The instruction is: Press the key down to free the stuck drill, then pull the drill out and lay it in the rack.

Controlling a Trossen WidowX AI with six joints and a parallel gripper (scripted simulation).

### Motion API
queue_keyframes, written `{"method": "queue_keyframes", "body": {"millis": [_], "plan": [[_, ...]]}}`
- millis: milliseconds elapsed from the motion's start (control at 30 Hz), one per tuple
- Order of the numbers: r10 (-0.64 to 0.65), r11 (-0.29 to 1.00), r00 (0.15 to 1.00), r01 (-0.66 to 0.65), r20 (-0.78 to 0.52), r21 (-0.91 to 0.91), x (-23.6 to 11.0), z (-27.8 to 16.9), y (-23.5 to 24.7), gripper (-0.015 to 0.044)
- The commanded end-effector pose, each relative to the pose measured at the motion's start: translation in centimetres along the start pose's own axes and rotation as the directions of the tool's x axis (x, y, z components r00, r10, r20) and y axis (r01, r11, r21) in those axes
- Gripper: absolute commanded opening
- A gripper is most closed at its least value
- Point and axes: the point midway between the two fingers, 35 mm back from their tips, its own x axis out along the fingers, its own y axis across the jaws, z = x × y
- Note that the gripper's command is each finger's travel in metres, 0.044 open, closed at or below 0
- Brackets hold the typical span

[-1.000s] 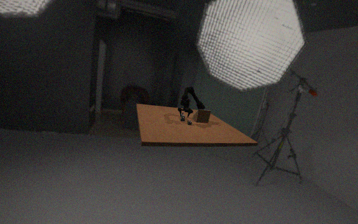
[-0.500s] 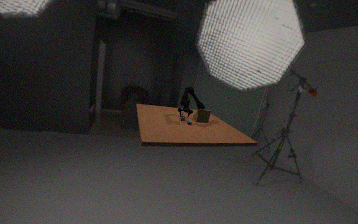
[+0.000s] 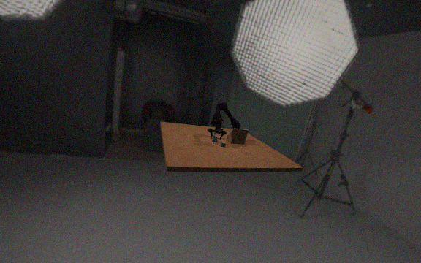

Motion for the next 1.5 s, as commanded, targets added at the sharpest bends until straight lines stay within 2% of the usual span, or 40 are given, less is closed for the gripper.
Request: {"method": "queue_keyframes", "body": {"millis": [0, 667, 1200, 1300, 1467], "plan": [[0.001, 1.0, 1.0, -0.001, -0.007, -0.007, 0.9, -0.3, 0.2, 0.044], [0.001, 1.0, 1.0, -0.001, -0.01, -0.006, 3.4, -1.2, 0.3, 0.044], [0.001, 1.0, 1.0, -0.001, -0.005, 0.0, 3.1, -1.0, 0.1, 0.002], [0.001, 1.0, 1.0, -0.001, -0.005, 0.0, 3.1, -1.0, 0.1, 0.0], [0.001, 1.0, 1.0, -0.001, -0.007, -0.002, 3.1, -0.8, 0.1, 0.0]]}}
